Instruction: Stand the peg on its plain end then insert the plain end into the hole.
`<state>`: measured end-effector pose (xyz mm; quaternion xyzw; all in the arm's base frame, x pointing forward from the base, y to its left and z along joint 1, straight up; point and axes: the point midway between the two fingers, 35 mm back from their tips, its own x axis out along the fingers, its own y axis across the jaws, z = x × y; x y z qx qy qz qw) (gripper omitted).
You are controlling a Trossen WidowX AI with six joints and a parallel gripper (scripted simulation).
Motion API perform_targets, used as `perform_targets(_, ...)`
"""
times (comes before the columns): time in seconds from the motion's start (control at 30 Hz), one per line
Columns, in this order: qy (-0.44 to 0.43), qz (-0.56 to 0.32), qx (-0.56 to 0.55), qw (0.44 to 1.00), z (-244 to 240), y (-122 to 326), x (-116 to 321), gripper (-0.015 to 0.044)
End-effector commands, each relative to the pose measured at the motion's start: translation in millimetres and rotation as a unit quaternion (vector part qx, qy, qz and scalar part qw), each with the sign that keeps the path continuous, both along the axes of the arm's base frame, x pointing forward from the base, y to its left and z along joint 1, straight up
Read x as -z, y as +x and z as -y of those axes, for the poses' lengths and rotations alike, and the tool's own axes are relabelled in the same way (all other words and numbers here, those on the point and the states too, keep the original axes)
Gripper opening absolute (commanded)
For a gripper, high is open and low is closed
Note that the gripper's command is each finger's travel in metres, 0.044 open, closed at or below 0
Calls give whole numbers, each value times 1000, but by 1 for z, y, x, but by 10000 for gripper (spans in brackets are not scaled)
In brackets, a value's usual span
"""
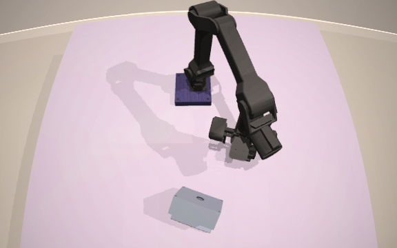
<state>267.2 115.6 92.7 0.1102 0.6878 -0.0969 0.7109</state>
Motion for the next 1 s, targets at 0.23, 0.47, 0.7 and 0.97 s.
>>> perform_targets(0.23, -3, -4, 3, 1000, 0, 1, 18, 440)
perform_targets(0.47, -3, -4, 3, 1000, 0, 1, 30, 440)
perform_targets(0.7, -3, -4, 3, 1000, 0, 2, 41, 440)
perform_targets(0.97, -3, -4, 3, 1000, 0, 2, 54, 440)
